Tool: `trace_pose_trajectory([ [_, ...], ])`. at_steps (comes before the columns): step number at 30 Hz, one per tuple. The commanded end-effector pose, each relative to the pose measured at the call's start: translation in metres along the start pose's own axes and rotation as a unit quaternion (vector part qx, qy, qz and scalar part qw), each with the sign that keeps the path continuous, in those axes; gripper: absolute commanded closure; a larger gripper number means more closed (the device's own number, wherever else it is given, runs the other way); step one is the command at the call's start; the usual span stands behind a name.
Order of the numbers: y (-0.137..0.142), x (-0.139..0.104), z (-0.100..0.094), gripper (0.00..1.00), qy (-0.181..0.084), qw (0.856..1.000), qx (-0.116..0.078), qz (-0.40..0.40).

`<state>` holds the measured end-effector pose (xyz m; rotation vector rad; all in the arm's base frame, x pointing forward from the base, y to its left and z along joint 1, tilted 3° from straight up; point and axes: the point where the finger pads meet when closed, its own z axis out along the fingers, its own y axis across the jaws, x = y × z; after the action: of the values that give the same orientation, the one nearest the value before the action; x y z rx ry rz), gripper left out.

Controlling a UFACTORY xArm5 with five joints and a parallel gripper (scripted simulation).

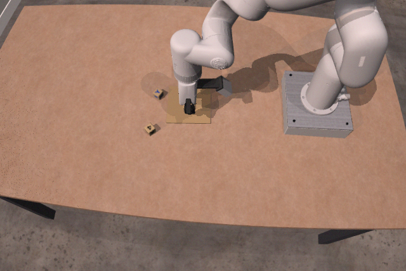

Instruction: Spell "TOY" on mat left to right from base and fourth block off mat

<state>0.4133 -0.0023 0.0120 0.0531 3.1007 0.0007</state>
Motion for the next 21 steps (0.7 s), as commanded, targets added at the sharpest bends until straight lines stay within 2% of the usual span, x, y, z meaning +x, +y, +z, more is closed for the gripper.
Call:
trace_pose_trajectory([
  [1, 0.0000, -0.0013, -0.0010, 0.37, -0.002, 1.000, 0.000, 0.000],
  [21, 0.0002, -0.0012, 0.0027, 0.37, -0.002, 1.000, 0.000, 0.000],
])
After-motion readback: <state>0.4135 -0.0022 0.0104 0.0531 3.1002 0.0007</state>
